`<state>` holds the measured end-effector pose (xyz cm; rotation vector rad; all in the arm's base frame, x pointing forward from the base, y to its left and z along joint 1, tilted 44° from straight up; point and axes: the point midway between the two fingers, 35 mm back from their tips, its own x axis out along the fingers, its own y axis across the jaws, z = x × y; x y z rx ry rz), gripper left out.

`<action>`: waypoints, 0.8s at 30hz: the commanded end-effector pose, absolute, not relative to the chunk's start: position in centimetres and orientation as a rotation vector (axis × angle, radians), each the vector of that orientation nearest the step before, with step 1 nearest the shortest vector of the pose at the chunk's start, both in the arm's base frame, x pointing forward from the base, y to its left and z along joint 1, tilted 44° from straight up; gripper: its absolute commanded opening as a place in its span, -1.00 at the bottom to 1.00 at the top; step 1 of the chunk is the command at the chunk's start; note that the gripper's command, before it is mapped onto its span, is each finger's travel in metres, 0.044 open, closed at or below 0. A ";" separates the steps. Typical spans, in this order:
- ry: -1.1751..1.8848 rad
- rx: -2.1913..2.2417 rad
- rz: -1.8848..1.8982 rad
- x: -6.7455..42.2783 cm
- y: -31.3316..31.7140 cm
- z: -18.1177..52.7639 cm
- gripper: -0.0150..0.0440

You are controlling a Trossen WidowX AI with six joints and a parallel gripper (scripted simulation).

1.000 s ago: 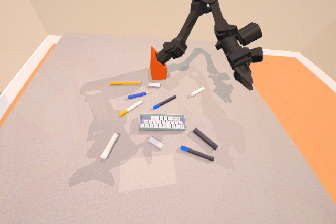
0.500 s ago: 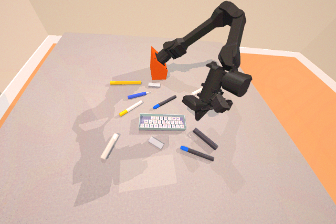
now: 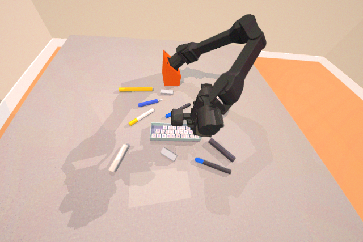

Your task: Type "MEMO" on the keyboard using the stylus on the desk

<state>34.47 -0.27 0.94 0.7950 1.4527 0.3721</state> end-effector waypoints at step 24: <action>1.450 0.796 0.372 32.3 -8.0 -6.3 -0.49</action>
